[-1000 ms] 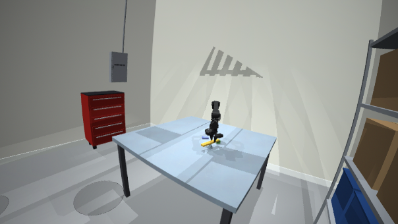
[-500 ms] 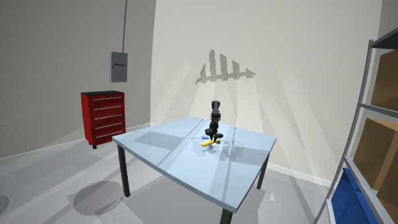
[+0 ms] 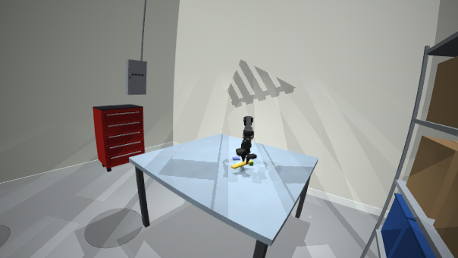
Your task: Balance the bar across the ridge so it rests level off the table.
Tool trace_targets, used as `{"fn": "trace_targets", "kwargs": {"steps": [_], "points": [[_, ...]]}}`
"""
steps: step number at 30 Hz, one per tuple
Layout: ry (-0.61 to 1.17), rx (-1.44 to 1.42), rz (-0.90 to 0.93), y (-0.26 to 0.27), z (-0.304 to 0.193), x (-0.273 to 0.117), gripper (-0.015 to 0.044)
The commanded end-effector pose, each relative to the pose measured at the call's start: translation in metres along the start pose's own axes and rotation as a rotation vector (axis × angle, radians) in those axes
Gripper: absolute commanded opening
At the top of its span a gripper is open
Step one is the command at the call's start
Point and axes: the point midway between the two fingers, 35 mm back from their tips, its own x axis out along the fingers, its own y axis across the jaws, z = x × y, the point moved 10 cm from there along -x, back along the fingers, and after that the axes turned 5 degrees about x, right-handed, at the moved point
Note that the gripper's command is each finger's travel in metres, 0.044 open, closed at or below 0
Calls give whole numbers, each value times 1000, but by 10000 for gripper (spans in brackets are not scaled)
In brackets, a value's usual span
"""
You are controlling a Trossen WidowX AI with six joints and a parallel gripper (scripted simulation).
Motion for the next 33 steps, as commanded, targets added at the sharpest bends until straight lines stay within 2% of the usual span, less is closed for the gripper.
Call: {"fn": "trace_targets", "kwargs": {"steps": [1,33], "points": [[3,4,2,0,0,1,0],[3,4,2,0,-1,4,0]]}}
